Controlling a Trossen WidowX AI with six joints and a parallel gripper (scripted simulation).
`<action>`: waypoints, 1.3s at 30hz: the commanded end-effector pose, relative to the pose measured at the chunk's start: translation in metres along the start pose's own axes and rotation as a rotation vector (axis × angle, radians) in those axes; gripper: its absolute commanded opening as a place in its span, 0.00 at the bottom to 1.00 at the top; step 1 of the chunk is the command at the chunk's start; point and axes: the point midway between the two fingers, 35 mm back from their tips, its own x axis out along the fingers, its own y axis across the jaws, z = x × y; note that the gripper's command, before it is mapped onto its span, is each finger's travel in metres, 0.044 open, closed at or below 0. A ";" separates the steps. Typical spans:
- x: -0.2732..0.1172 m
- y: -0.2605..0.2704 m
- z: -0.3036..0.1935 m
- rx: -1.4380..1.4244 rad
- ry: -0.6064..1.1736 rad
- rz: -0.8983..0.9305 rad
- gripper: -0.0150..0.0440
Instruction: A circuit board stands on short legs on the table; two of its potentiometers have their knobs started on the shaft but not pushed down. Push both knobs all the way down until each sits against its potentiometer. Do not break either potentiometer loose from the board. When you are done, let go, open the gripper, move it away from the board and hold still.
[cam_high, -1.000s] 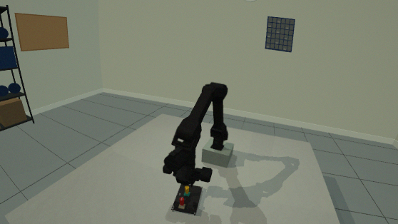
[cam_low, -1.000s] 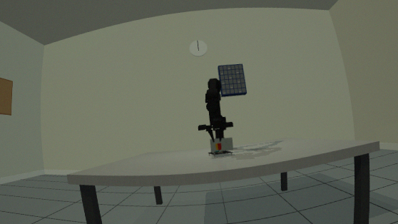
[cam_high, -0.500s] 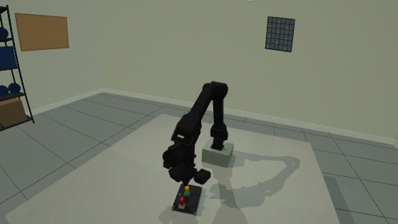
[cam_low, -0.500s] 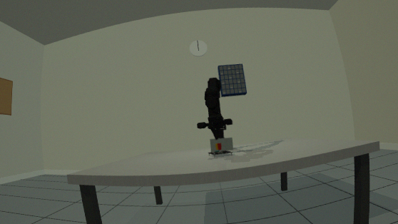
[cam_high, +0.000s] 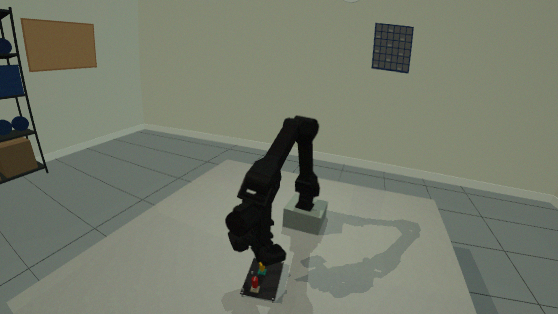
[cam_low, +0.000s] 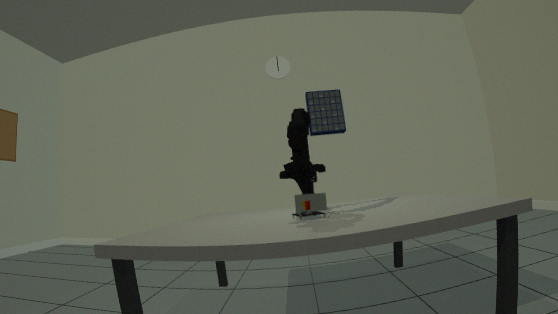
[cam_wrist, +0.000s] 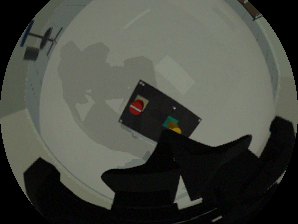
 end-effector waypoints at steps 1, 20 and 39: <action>-0.001 0.004 0.003 0.142 0.002 -0.003 0.25; -0.007 0.014 0.013 0.800 0.006 -0.020 0.25; -0.012 0.025 0.021 1.458 -0.001 -0.040 0.25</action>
